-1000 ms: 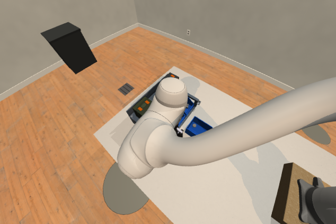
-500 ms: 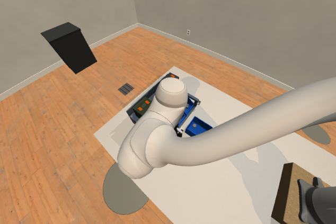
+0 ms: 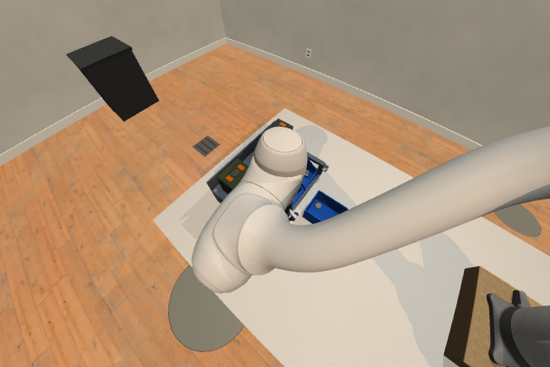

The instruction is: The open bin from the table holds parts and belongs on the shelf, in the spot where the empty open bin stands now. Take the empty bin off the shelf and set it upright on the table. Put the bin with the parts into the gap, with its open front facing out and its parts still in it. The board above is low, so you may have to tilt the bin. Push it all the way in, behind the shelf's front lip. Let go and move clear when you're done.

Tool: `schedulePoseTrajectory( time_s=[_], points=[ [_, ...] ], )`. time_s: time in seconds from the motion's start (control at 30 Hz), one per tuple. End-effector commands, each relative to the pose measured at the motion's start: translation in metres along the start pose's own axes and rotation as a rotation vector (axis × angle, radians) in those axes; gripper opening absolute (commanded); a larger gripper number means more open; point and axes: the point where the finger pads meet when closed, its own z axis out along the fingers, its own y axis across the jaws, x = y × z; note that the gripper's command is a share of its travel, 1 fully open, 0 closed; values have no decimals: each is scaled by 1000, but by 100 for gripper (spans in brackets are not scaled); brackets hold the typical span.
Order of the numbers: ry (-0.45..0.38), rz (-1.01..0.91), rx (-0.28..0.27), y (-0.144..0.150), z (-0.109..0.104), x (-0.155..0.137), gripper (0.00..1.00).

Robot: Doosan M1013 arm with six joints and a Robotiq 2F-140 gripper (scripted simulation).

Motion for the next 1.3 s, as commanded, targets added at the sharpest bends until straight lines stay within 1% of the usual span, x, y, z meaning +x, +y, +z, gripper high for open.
schedulePoseTrajectory(
  time_s=[0.0, 1.0, 1.27],
  points=[
    [0, 0, 0, 0, 0, 0, 10],
    [0, 0, 0, 0, 0, 0, 10],
    [0, 0, 0, 0, -5, 0, 10]
  ],
)
